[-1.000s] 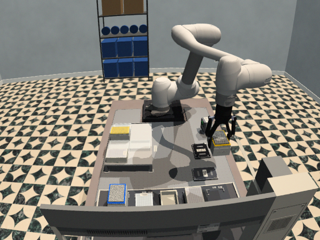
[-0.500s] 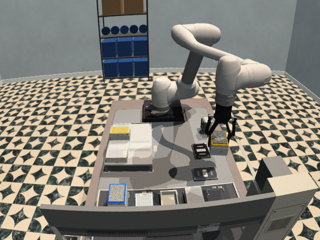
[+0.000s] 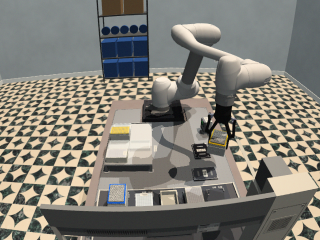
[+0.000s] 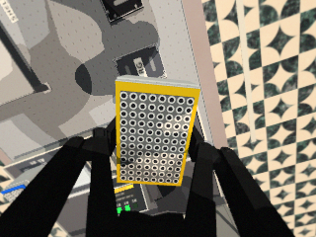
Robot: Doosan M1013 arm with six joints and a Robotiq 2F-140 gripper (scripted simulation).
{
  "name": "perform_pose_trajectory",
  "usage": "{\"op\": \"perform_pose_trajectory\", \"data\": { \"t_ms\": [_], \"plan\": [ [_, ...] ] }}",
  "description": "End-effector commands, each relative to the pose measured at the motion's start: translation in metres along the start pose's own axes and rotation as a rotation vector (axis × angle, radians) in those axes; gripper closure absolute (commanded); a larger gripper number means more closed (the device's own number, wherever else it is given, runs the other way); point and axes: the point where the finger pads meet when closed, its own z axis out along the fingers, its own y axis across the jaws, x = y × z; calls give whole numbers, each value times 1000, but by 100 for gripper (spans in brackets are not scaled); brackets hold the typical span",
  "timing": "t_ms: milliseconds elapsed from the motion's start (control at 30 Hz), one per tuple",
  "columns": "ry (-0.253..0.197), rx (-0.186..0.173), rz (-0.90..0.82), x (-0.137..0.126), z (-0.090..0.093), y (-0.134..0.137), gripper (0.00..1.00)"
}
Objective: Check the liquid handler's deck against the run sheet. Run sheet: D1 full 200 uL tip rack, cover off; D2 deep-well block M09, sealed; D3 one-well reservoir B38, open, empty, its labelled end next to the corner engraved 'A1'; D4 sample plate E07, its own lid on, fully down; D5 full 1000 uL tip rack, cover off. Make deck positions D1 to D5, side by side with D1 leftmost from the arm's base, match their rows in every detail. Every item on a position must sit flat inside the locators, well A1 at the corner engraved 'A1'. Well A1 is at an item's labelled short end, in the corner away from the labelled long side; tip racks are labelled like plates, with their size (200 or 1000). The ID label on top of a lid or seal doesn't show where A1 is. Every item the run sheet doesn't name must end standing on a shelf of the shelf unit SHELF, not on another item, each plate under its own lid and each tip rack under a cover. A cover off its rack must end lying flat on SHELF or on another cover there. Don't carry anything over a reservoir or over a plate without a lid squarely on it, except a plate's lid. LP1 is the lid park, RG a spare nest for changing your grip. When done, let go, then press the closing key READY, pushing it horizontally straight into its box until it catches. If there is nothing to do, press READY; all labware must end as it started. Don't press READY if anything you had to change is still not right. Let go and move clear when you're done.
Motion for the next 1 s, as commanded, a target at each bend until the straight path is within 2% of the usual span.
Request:
{"op": "perform_pose_trajectory", "data": {
  "t_ms": [0,967],
  "plan": [
    [-2,-1,69,0,-1,0,90],
    [-1,-1,554,0,-1,0,90]
  ]
}}
